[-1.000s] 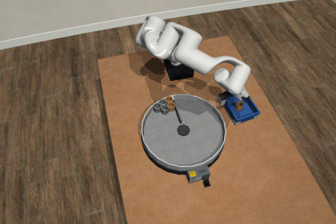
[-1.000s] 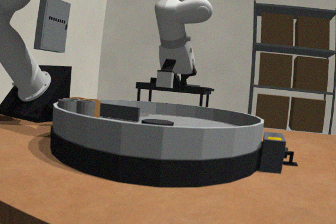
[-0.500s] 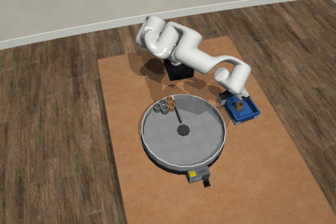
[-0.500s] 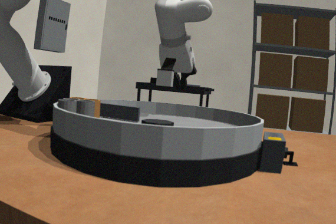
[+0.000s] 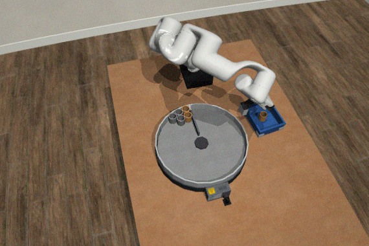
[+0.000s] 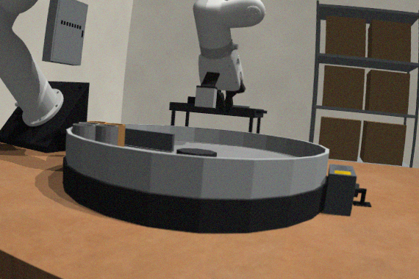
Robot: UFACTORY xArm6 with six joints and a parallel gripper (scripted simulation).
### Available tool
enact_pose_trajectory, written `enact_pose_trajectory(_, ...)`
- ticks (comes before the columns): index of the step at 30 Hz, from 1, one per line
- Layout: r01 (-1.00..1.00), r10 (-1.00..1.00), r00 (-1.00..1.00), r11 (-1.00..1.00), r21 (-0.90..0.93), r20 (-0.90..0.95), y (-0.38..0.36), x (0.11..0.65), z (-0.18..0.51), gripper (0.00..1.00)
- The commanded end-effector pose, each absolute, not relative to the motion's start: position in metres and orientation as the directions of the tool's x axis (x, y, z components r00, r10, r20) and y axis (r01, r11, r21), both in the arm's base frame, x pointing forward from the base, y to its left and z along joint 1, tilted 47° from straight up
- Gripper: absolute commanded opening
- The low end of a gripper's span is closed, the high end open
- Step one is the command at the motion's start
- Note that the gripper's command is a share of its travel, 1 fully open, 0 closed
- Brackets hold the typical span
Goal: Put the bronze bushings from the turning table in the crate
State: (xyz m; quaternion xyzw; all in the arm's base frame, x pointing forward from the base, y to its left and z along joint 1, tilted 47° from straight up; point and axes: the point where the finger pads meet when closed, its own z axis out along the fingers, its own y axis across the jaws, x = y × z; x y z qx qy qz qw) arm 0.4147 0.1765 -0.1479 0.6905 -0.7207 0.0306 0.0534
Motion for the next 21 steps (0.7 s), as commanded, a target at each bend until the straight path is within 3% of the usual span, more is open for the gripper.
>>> enact_pose_trajectory(1, -0.999, -0.992, -0.04, 0.043, 0.027, 0.117, 0.1779, 0.4157, -0.1468, 0.12)
enact_pose_trajectory(21, -0.999, -0.992, -0.04, 0.043, 0.027, 0.117, 0.1712, 0.4147, -0.1392, 0.1)
